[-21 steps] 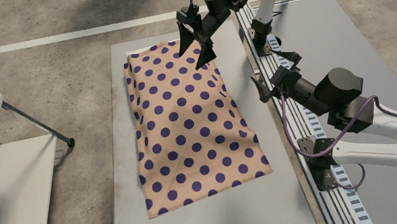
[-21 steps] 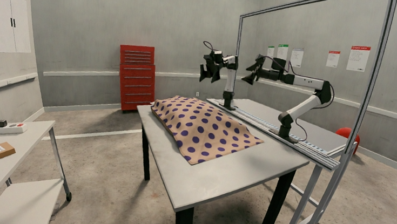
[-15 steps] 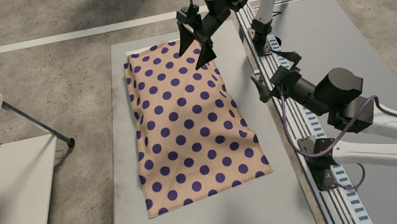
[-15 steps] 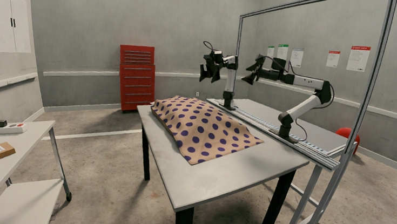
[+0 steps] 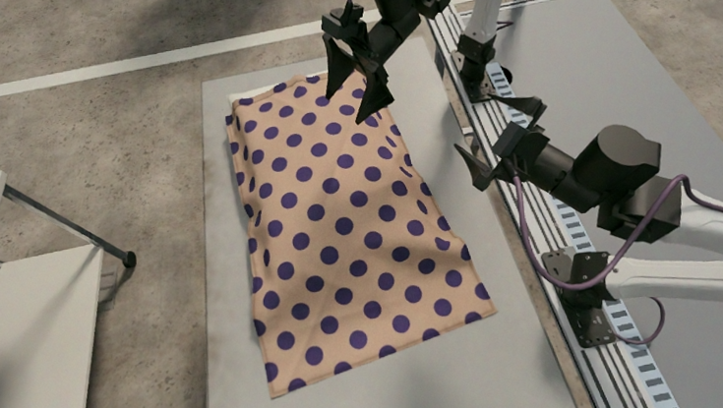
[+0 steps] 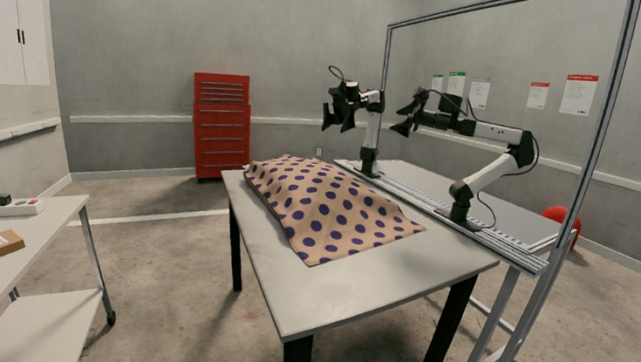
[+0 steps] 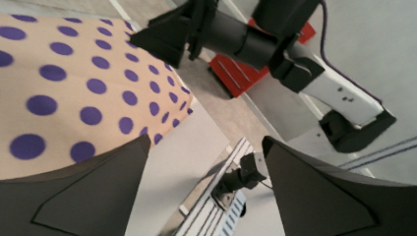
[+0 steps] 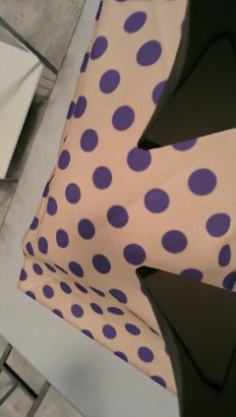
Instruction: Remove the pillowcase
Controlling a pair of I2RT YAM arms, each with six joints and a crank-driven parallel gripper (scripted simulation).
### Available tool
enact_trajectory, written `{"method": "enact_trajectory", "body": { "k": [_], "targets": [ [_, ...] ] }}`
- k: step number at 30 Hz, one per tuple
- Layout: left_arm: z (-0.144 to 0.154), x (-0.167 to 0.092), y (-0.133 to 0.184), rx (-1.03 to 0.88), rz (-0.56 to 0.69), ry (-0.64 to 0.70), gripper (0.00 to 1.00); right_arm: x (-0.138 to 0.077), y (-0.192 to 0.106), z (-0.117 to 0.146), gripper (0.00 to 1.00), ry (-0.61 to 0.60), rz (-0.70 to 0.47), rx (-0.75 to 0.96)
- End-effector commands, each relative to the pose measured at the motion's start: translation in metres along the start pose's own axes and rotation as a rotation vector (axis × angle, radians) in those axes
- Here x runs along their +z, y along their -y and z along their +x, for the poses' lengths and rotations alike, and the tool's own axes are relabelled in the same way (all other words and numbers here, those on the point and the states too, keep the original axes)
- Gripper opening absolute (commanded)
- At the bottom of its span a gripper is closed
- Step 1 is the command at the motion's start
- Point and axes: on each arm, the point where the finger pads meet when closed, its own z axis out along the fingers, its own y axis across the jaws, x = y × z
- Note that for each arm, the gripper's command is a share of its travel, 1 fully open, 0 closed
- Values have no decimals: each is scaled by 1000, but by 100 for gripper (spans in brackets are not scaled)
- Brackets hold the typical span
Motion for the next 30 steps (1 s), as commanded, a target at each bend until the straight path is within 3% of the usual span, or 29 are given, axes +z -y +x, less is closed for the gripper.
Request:
{"method": "enact_trajectory", "body": {
  "k": [1, 11, 14, 26, 30],
  "targets": [
    [-26, 1, -8, 86, -54, 71, 100, -15, 19, -17, 100, 63, 26, 5],
    [-85, -8, -57, 309, -265, 210, 100, -48, 75, -28, 100, 134, 124, 21],
    [-87, -8, -59, 324, -270, 214, 100, -47, 78, -26, 100, 129, 129, 23],
    [-150, -33, -121, 537, -566, 283, 100, -99, 147, -46, 100, 257, 291, 30],
    [-167, -37, -124, 585, -597, 319, 100, -108, 157, -49, 100, 278, 320, 28]
  ]
}}
